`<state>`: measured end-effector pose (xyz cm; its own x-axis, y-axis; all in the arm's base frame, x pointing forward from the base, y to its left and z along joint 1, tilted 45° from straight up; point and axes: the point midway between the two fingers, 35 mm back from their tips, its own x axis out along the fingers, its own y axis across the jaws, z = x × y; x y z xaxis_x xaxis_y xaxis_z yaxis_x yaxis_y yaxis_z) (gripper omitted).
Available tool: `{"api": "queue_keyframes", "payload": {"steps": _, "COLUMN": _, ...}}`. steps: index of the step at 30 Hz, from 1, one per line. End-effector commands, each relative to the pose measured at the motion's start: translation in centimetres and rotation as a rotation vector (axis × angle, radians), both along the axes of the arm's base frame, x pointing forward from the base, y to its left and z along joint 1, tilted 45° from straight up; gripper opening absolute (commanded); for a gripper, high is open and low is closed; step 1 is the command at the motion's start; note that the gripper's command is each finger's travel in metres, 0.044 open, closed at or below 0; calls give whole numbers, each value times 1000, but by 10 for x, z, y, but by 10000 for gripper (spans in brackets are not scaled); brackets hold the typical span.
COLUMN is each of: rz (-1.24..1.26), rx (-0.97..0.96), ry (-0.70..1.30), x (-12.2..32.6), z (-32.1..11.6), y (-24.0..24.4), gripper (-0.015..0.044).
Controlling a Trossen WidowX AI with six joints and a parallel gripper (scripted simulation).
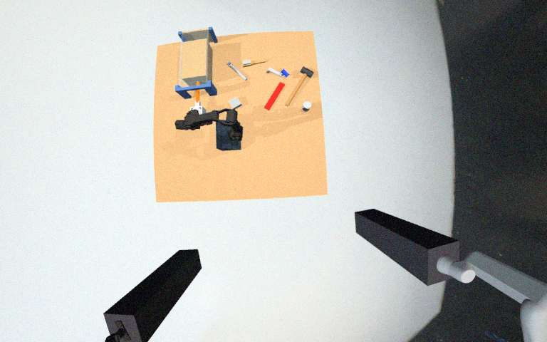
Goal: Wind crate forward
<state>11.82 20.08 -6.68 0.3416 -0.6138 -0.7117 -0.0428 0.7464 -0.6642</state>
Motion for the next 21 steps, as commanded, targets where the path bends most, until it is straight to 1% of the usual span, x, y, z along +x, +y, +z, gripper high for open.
{"api": "queue_keyframes", "payload": {"steps": 1, "rz": 10, "rx": -32, "ry": -16, "x": 8, "z": 6, "y": -11, "gripper": 0}}
{"api": "queue_keyframes", "payload": {"steps": 21, "rz": 10, "rx": -34, "ry": -17, "x": 31, "z": 20, "y": -29, "gripper": 0}}
